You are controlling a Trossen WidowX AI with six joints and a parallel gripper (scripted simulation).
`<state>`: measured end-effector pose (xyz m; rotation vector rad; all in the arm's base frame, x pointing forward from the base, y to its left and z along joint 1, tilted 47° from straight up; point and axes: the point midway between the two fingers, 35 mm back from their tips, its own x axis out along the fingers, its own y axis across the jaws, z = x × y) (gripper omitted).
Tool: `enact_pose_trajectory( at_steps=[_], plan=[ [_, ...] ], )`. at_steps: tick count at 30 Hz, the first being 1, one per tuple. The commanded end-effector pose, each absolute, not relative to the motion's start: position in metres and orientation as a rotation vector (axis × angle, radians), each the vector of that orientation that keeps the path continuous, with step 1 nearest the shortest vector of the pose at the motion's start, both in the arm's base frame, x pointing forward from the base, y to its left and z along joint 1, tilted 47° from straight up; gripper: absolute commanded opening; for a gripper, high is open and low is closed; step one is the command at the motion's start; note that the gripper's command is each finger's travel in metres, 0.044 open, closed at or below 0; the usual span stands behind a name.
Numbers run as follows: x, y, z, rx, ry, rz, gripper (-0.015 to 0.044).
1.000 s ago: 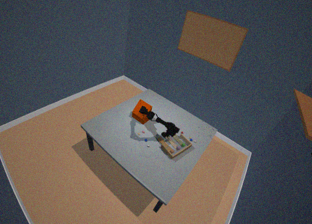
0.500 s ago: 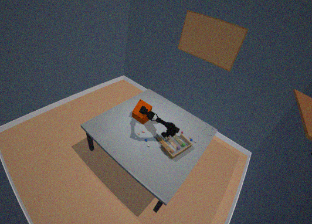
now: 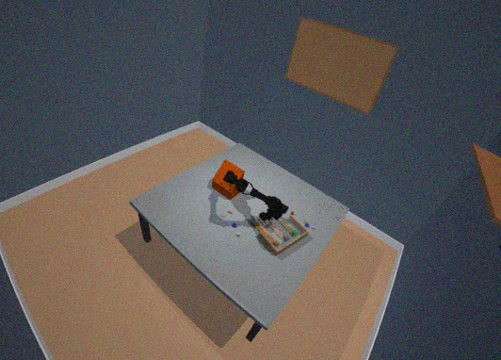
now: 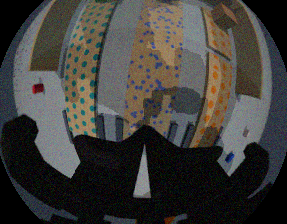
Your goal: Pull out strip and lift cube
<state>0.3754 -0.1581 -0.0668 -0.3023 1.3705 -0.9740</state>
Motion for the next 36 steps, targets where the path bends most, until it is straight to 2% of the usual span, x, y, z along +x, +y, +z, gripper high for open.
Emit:
enact_pose_trajectory(
  at_steps=[1, 36],
  plan=[
    [0.369, -0.158, -0.07, -0.302, 1.375, -0.976, 0.0],
    [0.32, -0.142, -0.082, -0.303, 1.378, -0.975, 0.0]
  ],
)
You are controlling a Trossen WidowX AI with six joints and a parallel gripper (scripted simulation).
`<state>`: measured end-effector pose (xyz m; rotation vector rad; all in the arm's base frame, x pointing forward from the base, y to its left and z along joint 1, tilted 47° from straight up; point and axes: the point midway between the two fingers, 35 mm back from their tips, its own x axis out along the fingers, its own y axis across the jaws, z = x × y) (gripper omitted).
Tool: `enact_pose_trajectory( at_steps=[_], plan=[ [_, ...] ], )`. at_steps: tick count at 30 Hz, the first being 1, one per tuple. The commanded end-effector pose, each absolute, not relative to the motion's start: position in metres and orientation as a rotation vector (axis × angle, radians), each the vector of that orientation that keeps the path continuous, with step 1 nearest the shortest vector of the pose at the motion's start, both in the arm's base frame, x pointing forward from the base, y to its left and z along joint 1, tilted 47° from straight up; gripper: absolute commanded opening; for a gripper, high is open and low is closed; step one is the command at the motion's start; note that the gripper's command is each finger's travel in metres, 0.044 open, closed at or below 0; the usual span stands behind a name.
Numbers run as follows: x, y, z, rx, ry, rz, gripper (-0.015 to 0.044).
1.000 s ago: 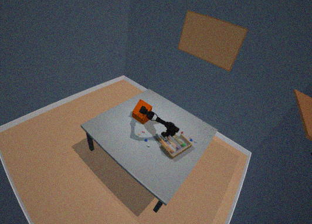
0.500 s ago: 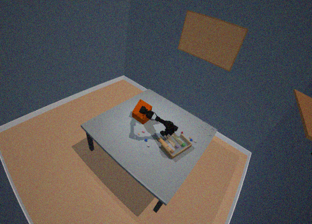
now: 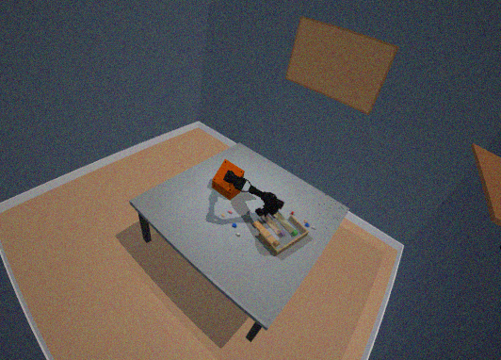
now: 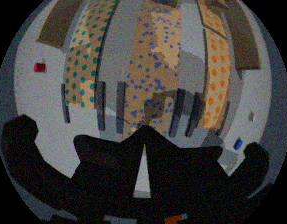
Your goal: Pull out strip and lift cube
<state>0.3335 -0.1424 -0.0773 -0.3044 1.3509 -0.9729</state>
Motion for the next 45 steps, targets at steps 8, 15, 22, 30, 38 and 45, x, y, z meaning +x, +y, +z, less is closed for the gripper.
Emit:
enact_pose_trajectory(
  at_steps=[8, 15, 22, 30, 38, 45],
  plan=[
    [0.309, -0.138, -0.085, -0.303, 1.378, -0.975, 0.0],
    [0.3, -0.135, -0.088, -0.303, 1.379, -0.975, 0.0],
    [0.291, -0.132, -0.09, -0.303, 1.379, -0.975, 0.0],
    [0.281, -0.128, -0.092, -0.303, 1.38, -0.974, 0.0],
    [0.271, -0.125, -0.094, -0.303, 1.38, -0.974, 0.0],
    [0.263, -0.122, -0.096, -0.303, 1.381, -0.974, 0.0]
  ],
)
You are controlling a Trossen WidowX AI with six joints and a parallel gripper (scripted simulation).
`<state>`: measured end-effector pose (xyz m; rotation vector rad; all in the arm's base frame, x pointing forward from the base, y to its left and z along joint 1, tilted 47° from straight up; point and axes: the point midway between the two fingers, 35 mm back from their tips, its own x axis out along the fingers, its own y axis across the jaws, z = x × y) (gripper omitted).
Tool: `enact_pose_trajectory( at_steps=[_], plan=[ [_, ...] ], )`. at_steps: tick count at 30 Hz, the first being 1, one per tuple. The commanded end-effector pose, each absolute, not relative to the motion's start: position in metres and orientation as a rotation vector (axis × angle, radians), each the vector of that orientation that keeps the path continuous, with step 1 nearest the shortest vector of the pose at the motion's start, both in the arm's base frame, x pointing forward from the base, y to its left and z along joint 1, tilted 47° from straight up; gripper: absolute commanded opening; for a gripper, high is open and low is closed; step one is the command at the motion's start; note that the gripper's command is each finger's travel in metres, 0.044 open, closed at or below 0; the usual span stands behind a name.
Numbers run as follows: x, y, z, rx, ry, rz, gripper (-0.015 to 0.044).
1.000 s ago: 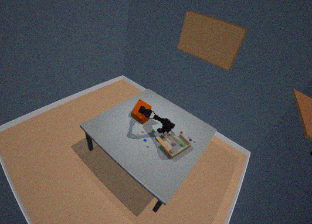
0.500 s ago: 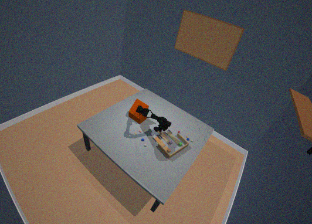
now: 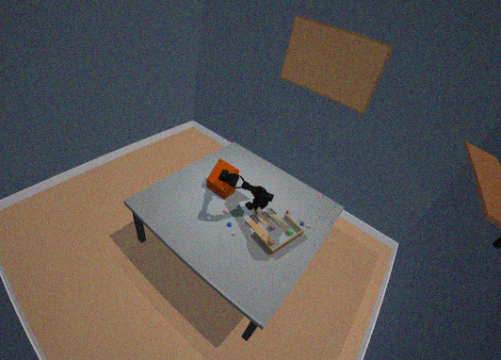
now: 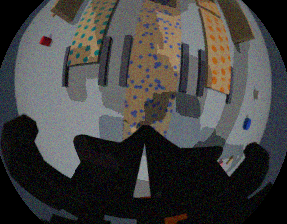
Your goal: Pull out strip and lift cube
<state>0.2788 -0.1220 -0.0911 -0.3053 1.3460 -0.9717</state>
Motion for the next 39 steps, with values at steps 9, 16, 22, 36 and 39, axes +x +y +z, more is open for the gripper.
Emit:
enact_pose_trajectory(
  at_steps=[9, 16, 22, 36, 39],
  plan=[
    [0.252, -0.118, -0.098, -0.303, 1.381, -0.974, 0.0],
    [0.245, -0.115, -0.1, -0.304, 1.382, -0.974, 0.0],
    [0.239, -0.113, -0.101, -0.304, 1.382, -0.974, 0.0],
    [0.225, -0.108, -0.104, -0.304, 1.383, -0.973, 0.0],
    [0.223, -0.107, -0.105, -0.304, 1.383, -0.973, 0.0]
  ],
)
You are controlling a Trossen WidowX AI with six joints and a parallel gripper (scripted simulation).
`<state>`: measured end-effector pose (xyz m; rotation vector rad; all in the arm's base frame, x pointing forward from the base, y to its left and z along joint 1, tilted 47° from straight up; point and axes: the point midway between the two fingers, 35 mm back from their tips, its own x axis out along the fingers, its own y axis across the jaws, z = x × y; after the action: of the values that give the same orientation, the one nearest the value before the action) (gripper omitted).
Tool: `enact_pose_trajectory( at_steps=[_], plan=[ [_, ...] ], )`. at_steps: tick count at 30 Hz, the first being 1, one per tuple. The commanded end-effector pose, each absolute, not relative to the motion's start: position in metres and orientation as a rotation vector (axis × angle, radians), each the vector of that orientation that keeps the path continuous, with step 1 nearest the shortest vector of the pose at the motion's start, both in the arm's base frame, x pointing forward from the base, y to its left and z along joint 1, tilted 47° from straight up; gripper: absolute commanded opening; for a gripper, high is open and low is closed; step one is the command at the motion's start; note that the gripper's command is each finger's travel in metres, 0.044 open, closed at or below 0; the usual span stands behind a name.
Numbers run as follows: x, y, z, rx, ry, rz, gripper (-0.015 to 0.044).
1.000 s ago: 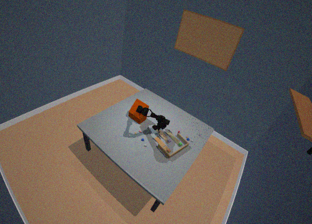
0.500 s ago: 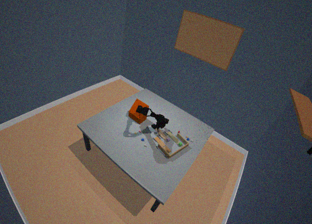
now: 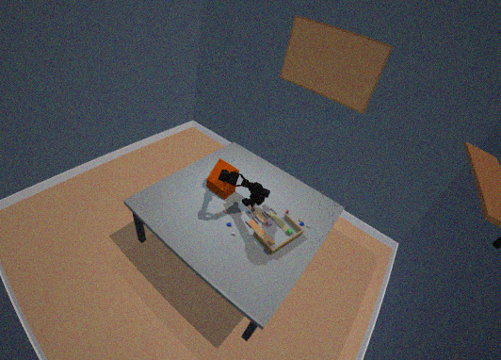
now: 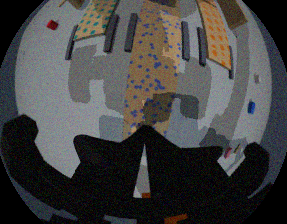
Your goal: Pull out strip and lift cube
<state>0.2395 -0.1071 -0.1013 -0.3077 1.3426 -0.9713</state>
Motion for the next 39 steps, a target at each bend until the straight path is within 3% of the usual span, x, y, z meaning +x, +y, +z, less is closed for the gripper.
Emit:
enact_pose_trajectory(
  at_steps=[1, 39],
  plan=[
    [0.222, -0.107, -0.105, -0.304, 1.383, -0.973, 0.0],
    [0.202, -0.1, -0.11, -0.304, 1.384, -0.973, 0.0]
  ],
)
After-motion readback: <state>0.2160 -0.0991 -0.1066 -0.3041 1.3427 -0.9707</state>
